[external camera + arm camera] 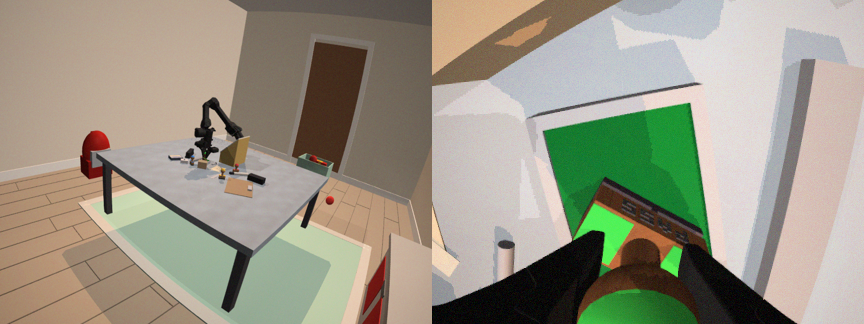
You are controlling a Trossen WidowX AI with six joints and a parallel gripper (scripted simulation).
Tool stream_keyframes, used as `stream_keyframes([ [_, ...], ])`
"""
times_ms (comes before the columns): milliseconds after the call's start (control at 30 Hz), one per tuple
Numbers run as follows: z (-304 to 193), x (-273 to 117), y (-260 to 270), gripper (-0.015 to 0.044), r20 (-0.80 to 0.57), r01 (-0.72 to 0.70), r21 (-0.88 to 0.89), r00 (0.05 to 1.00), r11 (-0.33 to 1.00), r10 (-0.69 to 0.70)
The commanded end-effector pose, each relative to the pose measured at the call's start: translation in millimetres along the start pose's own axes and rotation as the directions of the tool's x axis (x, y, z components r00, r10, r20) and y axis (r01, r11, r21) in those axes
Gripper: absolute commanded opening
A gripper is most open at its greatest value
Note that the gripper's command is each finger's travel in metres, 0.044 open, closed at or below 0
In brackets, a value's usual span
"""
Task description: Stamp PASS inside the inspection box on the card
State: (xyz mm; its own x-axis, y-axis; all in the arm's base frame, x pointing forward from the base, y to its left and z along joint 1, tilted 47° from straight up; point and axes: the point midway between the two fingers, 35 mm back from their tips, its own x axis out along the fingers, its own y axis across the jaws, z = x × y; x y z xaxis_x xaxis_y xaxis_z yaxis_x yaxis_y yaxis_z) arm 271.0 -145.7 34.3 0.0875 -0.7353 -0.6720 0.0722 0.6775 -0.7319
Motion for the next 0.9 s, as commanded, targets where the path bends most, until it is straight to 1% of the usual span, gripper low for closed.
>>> stream_keyframes([
  [0, 0, -1, 1, 0.0, -0.001, -0.004, -0.002, 1.0, 1.0, 0.004],
  [600, 0, -9, 0, 0.0, -0.001, -0.005, -0.002, 1.0, 1.0, 0.005],
  [867, 1, -20, 1, 0.0, -0.001, -0.007, -0.002, 1.0, 1.0, 0.007],
])
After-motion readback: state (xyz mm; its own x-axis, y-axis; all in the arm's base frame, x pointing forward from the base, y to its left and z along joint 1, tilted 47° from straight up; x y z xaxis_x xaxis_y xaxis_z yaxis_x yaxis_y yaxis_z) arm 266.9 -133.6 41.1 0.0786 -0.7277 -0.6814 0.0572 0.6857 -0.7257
